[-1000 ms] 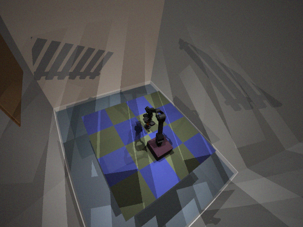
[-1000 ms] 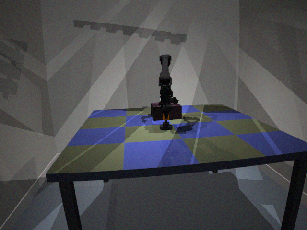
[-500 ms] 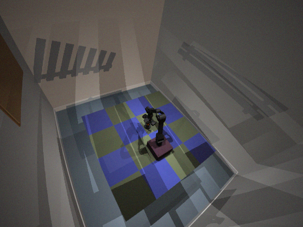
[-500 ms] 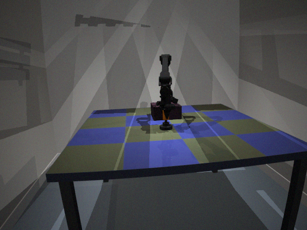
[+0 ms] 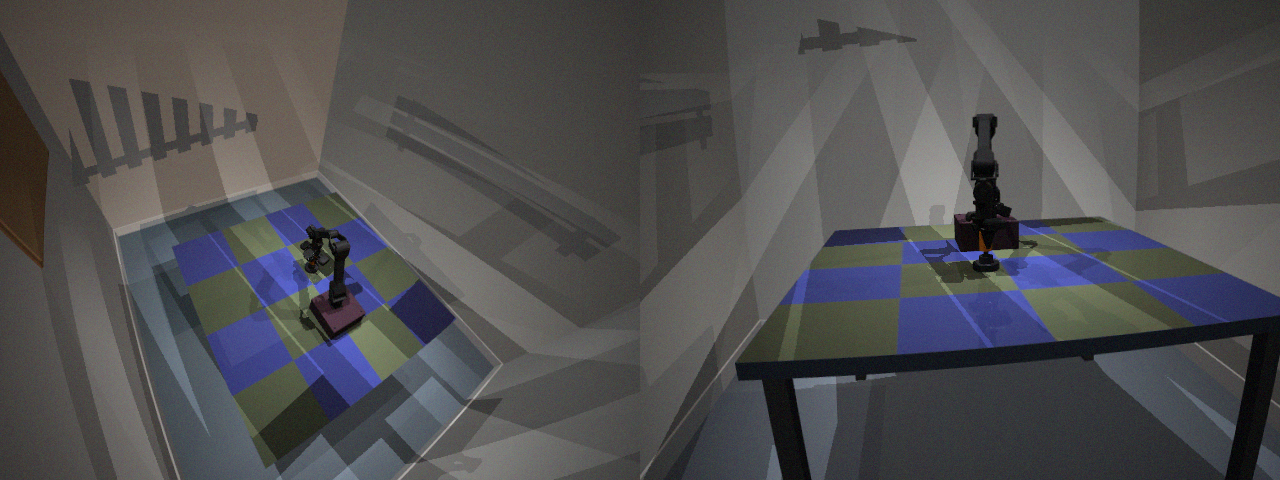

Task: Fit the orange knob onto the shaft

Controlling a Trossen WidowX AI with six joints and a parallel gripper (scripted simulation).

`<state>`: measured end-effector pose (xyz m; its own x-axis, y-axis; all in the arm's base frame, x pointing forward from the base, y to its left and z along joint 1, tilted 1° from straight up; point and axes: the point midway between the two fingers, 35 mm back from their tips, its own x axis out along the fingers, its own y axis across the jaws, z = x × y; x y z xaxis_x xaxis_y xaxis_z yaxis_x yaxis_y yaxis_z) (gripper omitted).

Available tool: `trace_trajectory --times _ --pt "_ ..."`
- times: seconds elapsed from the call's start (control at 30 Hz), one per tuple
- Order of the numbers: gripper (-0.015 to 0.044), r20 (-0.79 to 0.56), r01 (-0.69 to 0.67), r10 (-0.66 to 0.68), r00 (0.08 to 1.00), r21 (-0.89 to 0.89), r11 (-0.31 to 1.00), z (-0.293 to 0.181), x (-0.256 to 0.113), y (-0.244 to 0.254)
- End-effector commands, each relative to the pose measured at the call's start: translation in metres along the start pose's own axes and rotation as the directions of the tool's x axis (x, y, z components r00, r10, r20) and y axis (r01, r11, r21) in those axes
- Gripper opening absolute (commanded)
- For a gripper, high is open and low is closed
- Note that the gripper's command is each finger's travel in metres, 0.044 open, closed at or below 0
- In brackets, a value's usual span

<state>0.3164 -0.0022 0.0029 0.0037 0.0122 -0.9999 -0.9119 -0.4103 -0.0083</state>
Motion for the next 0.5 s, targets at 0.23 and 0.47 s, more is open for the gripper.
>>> trace_trajectory --times 0.23,0.47 --pt "0.0 -0.007 0.006 -0.006 1.0 -0.005 1.0 -0.0017 0.0006 -0.0023" --pt "0.0 -0.007 0.006 -0.006 1.0 -0.005 1.0 -0.0016 -0.0012 -0.002"
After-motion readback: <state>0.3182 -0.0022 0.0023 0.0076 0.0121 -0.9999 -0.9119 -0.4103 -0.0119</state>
